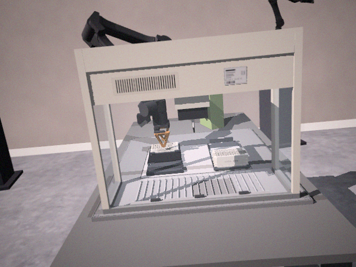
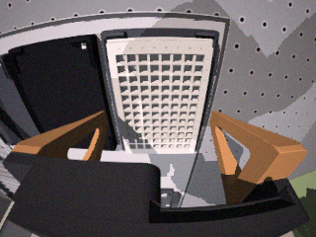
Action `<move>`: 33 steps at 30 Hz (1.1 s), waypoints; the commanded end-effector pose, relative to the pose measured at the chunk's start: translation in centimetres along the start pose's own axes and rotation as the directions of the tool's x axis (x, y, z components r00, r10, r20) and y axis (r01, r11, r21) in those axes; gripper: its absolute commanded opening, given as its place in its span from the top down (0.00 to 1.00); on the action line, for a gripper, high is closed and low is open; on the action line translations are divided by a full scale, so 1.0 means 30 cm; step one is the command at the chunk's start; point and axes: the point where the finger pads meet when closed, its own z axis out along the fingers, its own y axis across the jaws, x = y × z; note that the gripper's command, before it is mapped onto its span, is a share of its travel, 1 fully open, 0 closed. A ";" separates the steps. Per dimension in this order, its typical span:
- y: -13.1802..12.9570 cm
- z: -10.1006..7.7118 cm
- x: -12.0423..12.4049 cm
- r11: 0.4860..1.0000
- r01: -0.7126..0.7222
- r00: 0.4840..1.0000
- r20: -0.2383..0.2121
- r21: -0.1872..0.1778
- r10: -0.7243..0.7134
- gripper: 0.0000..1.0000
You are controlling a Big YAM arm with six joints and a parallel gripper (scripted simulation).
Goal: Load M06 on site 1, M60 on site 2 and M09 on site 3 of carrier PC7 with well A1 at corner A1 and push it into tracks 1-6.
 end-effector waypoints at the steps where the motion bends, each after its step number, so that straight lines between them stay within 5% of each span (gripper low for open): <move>1: 0.052 -0.041 -0.014 0.999 0.006 1.000 0.008 -0.034 -0.005 0.00; 33: -0.007 0.079 -0.004 1.000 0.001 1.000 0.008 -0.002 -0.001 0.00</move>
